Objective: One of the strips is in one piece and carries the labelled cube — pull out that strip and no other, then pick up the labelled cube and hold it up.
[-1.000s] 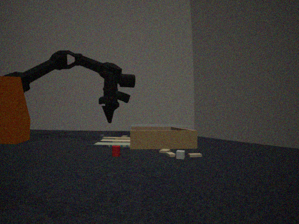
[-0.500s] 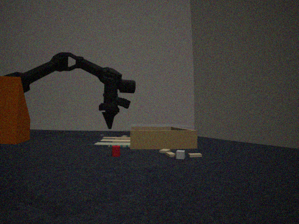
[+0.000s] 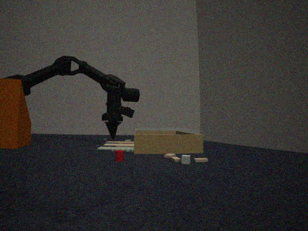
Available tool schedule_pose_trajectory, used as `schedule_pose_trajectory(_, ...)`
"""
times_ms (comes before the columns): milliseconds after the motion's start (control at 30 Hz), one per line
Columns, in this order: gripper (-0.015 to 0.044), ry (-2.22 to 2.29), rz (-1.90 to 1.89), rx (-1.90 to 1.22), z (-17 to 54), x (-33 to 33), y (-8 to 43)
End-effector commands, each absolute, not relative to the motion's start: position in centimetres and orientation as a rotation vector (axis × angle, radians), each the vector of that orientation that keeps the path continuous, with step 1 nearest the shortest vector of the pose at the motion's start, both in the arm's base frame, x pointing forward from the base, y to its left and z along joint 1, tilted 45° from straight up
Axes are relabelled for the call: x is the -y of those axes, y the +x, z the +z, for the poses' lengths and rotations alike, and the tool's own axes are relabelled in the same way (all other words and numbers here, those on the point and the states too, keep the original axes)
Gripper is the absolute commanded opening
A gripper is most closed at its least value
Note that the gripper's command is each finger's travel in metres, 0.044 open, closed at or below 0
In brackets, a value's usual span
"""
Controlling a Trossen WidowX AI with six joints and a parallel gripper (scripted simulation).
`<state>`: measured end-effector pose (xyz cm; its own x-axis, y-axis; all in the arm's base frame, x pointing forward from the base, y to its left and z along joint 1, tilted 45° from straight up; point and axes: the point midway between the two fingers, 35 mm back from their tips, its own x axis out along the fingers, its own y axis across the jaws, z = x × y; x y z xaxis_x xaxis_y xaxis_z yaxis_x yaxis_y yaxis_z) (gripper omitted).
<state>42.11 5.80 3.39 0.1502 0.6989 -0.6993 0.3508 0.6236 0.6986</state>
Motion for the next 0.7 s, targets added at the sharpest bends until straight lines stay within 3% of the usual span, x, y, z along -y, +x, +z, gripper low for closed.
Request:
schedule_pose_trajectory(0,0.0,0.944,0.305,-1.464,2.51,-6.3,42.13)
schedule_pose_trajectory(667,0.0,0.944,0.305,-1.464,2.33,-6.51,42.17)
